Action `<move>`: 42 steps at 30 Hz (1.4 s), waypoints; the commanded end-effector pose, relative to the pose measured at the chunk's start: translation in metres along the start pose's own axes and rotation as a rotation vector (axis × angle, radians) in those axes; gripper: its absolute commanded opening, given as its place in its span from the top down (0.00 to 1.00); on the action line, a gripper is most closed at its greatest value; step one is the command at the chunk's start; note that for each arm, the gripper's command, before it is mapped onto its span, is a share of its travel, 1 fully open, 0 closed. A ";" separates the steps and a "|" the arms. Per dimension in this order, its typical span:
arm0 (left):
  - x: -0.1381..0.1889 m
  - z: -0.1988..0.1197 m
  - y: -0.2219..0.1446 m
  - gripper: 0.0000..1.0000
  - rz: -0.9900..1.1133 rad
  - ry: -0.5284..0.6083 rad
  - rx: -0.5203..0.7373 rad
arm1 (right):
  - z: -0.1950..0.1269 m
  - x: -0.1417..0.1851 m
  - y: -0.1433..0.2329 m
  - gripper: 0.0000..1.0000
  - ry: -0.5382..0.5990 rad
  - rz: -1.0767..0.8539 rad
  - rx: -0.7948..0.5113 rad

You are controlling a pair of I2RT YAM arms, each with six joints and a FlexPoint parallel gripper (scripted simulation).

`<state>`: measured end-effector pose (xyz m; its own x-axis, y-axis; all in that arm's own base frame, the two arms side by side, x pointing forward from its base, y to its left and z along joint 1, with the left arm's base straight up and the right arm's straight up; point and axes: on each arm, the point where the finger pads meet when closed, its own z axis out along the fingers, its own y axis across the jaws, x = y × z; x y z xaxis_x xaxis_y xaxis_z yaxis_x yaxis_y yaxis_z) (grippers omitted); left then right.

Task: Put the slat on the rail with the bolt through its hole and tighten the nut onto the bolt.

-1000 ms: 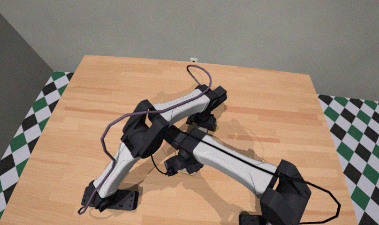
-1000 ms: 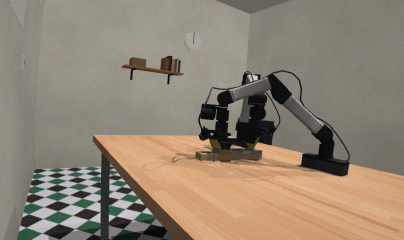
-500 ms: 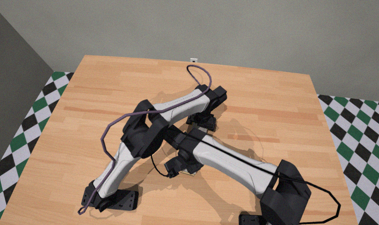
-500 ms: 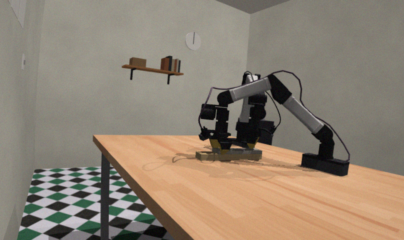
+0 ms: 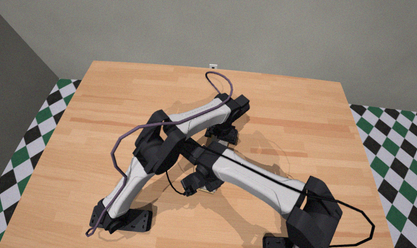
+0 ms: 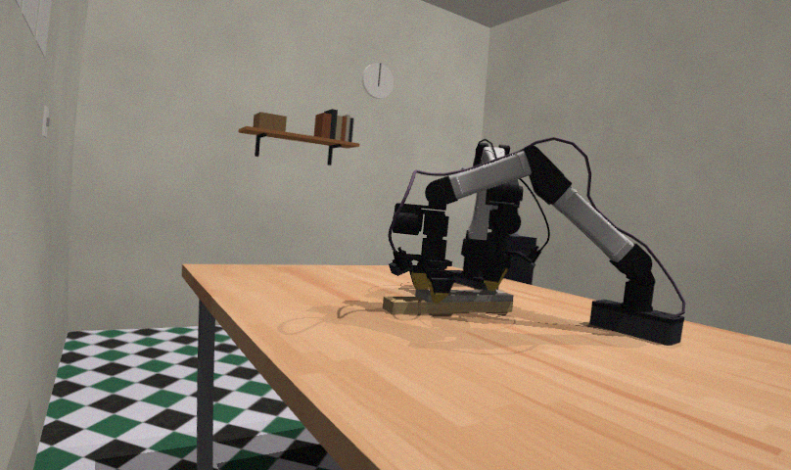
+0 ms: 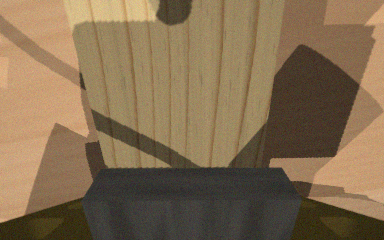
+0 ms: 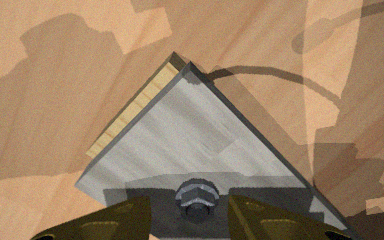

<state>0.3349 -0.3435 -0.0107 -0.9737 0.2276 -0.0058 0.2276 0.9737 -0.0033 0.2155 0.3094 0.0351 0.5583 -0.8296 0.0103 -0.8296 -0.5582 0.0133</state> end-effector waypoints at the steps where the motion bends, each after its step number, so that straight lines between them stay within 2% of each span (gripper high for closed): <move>1: -0.003 -0.007 -0.001 0.33 0.004 -0.017 0.010 | -0.007 -0.002 -0.005 0.64 -0.023 -0.004 0.019; 42: -0.003 -0.007 -0.001 0.33 0.004 -0.017 0.010 | 0.003 -0.002 -0.005 0.64 -0.023 -0.004 0.019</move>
<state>0.3349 -0.3435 -0.0107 -0.9737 0.2276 -0.0058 0.2276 0.9737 -0.0033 0.2163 0.3106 0.0337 0.5583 -0.8296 0.0075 -0.8297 -0.5582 0.0063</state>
